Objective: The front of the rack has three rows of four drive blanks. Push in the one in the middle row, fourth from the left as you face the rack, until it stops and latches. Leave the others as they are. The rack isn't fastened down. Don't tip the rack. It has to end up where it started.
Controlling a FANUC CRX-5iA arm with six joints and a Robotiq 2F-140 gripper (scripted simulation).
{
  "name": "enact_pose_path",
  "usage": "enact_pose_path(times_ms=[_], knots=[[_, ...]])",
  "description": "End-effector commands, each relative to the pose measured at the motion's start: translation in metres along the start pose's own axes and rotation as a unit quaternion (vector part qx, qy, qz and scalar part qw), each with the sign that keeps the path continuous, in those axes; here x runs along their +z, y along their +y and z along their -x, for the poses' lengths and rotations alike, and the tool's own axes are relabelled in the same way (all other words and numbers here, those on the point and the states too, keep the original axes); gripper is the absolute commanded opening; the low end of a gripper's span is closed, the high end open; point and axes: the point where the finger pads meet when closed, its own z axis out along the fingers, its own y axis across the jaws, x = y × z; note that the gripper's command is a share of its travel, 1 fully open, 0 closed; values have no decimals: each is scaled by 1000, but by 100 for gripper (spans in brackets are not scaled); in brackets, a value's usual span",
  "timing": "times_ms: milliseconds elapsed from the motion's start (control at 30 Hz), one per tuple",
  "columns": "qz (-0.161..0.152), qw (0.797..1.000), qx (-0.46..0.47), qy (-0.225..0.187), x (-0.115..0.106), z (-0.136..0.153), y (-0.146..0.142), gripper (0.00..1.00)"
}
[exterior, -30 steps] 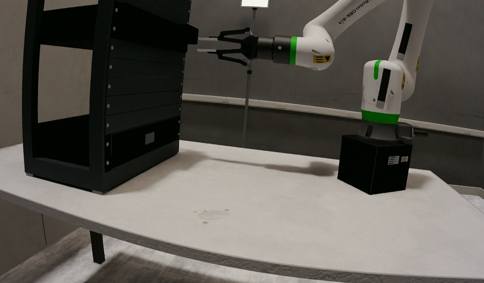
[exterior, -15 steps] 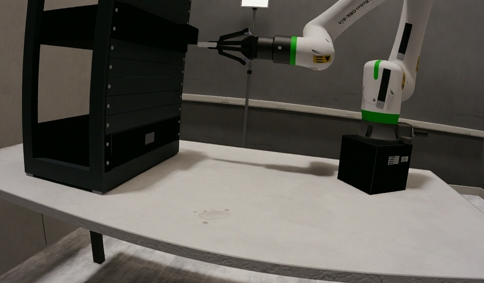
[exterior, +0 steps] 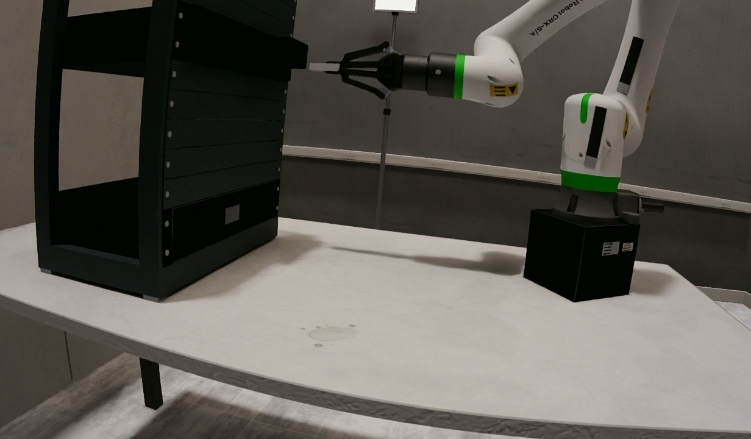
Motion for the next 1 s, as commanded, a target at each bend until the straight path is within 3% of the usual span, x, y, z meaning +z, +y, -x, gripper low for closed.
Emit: enact_pose_path(times_ms=[0,200,567,967], knots=[[0,1000,0,0,-17,-13,11,10],[0,1000,0,0,-21,-17,14,10],[0,1000,0,0,17,-17,14,10],[0,1000,0,0,17,-17,14,10]])
